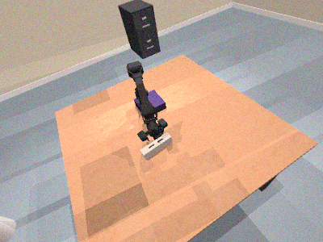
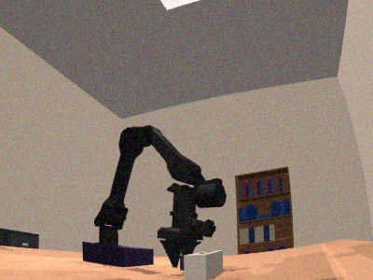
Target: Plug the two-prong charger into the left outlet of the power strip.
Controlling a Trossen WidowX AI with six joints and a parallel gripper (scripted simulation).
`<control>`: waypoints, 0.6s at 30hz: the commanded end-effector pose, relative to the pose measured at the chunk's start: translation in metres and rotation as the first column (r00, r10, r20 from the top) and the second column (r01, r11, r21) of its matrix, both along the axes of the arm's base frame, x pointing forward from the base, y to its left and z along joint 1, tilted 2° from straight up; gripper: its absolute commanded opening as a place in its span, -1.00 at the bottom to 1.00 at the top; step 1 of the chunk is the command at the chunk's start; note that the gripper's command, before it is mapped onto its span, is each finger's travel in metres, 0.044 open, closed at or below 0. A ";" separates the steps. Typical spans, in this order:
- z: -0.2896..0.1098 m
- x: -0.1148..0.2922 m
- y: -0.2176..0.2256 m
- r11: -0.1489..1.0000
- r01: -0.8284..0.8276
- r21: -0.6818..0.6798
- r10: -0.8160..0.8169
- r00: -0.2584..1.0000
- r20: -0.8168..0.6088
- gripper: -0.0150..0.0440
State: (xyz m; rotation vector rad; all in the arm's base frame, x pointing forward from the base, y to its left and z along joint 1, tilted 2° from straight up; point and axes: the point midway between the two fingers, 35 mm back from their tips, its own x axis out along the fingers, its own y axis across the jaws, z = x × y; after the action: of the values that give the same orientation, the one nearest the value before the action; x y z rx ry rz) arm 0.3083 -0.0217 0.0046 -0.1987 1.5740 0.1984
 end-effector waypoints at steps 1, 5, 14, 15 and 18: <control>0.000 -0.005 -0.001 1.000 -0.002 0.005 0.002 1.000 0.001 1.00; -0.001 -0.010 -0.002 1.000 -0.002 0.005 0.002 1.000 0.001 1.00; -0.001 -0.020 -0.005 1.000 -0.002 0.005 0.002 1.000 0.001 1.00; -0.001 -0.021 -0.006 1.000 -0.002 0.005 0.002 1.000 0.001 1.00; -0.002 -0.025 -0.007 1.000 -0.002 0.005 0.002 1.000 0.000 1.00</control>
State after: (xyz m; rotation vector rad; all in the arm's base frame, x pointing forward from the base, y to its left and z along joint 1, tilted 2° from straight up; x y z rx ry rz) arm 0.2878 -0.0276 0.0033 -0.1984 1.5752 0.1990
